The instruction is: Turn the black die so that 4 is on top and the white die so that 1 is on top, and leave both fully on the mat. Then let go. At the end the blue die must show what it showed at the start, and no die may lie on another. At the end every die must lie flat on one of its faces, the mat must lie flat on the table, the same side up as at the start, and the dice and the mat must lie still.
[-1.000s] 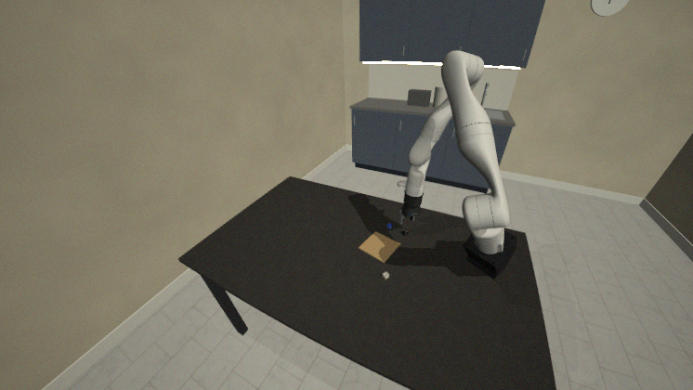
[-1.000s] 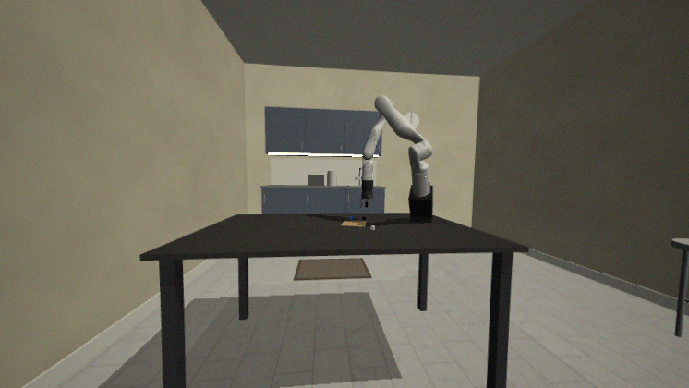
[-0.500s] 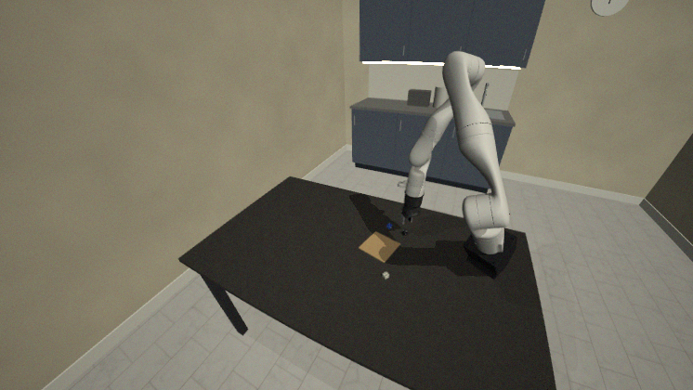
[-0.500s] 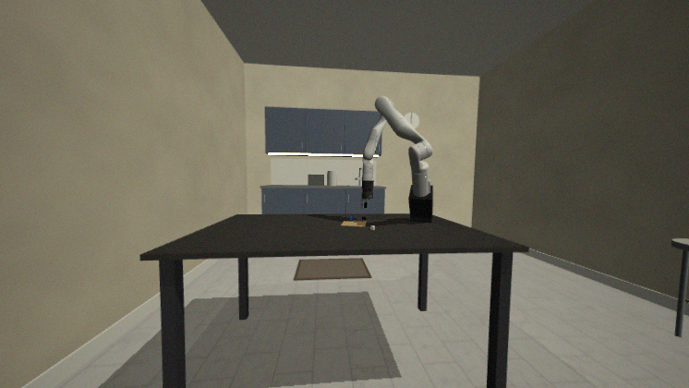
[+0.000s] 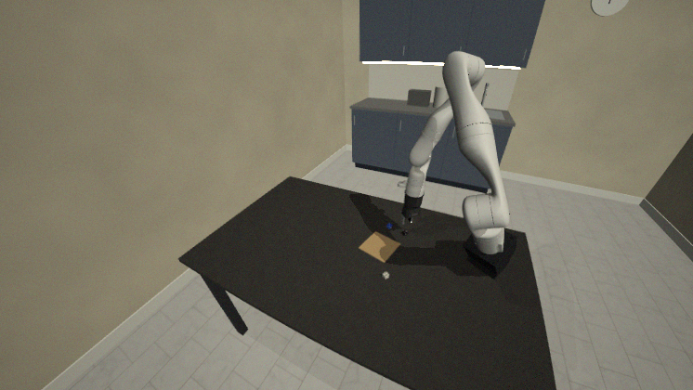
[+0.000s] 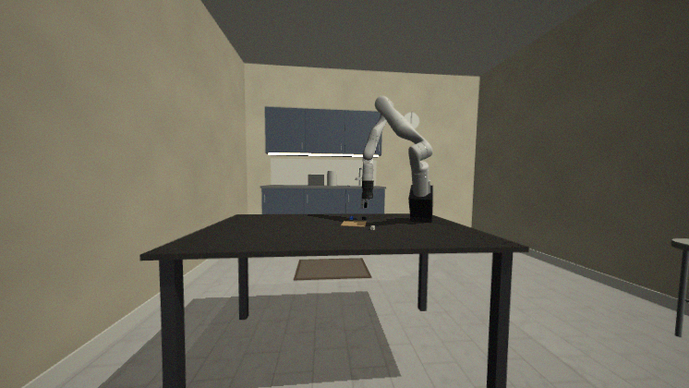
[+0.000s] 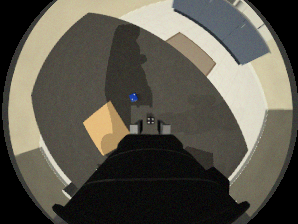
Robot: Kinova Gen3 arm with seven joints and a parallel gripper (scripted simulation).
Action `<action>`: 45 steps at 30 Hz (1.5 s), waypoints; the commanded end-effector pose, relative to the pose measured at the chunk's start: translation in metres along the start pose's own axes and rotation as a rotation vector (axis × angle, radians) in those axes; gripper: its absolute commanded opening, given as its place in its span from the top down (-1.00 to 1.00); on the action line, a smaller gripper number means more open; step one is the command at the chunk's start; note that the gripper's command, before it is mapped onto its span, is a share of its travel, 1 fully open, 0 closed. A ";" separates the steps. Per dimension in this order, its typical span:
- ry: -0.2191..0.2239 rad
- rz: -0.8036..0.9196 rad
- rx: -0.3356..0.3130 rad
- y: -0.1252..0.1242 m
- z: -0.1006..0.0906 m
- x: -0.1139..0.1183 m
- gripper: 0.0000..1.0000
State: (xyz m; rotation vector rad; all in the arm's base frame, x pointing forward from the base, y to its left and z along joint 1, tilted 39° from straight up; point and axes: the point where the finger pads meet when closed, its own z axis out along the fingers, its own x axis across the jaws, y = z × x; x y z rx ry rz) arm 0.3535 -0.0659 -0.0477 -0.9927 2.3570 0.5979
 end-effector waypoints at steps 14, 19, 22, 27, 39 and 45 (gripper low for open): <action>0.000 0.000 0.001 0.000 0.000 0.000 -0.40; 0.000 0.000 0.001 -0.001 0.000 0.000 -0.40; 0.001 0.000 0.001 -0.001 0.001 0.000 -0.40; 0.002 0.000 0.001 -0.001 0.005 0.000 -0.40; 0.002 0.000 0.001 -0.001 0.017 0.001 -0.40; 0.002 0.000 0.001 -0.001 0.027 0.001 -0.40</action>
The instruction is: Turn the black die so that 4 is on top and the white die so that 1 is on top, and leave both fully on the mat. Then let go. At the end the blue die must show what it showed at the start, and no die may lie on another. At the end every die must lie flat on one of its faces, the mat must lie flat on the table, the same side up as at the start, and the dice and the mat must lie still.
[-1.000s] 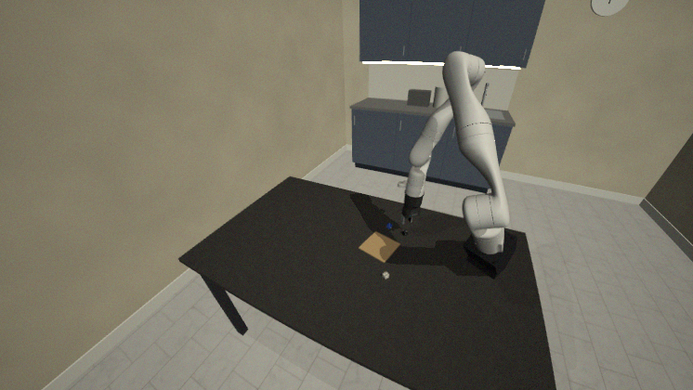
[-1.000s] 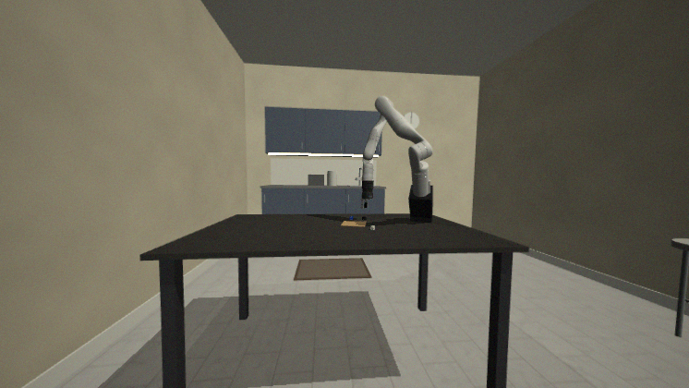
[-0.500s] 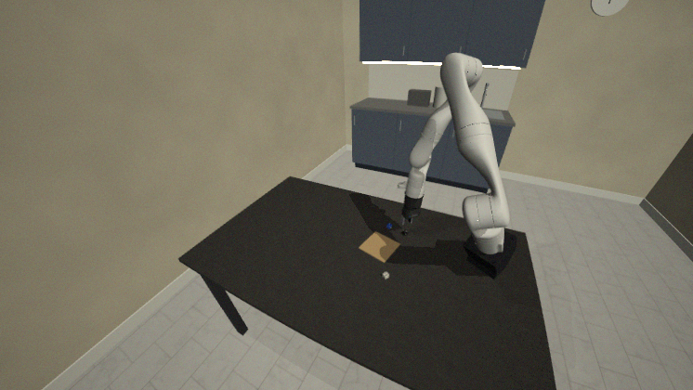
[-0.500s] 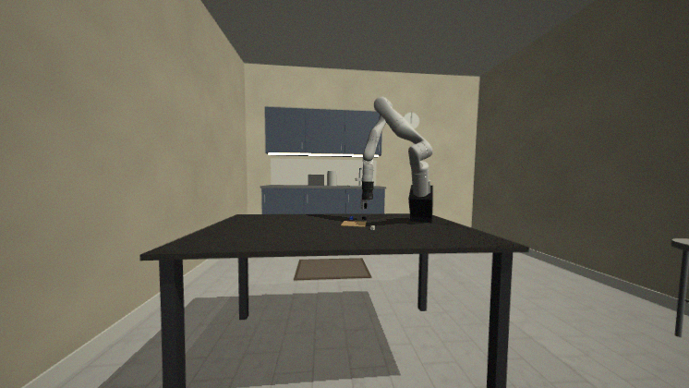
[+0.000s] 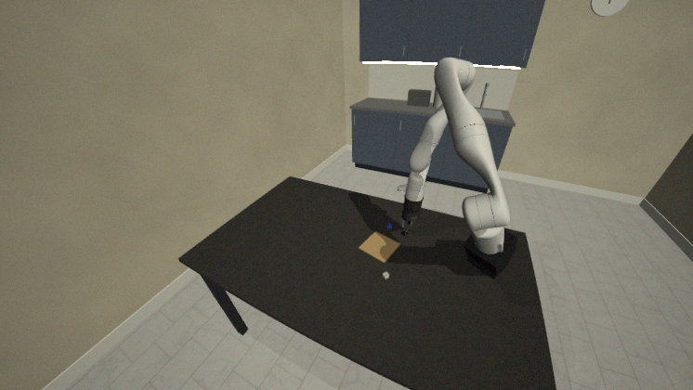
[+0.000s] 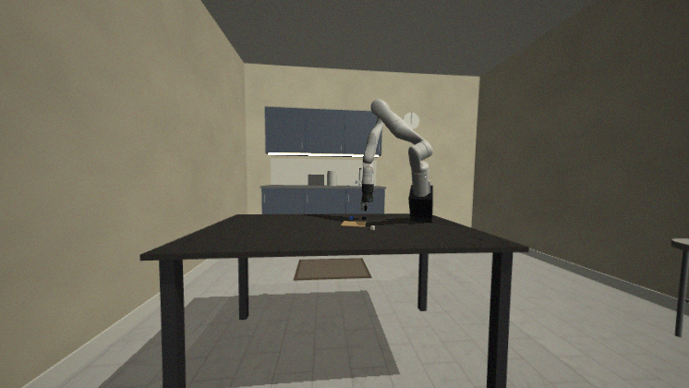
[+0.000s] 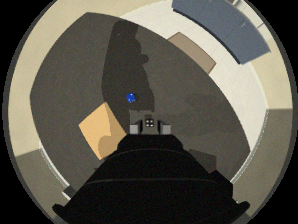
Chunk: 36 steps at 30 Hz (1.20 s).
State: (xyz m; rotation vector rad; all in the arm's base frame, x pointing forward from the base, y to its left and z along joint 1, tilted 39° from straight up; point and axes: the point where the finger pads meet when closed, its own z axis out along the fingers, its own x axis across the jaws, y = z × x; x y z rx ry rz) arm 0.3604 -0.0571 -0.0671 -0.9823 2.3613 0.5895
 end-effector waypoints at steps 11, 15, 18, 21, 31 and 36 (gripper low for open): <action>0.001 -0.006 -0.008 0.002 0.018 -0.001 -0.40; 0.001 -0.006 -0.008 0.002 0.023 -0.001 -0.40; 0.001 -0.006 -0.008 0.002 0.026 -0.001 -0.40; 0.001 -0.006 -0.008 0.002 0.026 -0.001 -0.40; 0.001 -0.006 -0.008 0.002 0.029 -0.001 -0.40; 0.001 -0.006 -0.008 0.002 0.029 -0.001 -0.40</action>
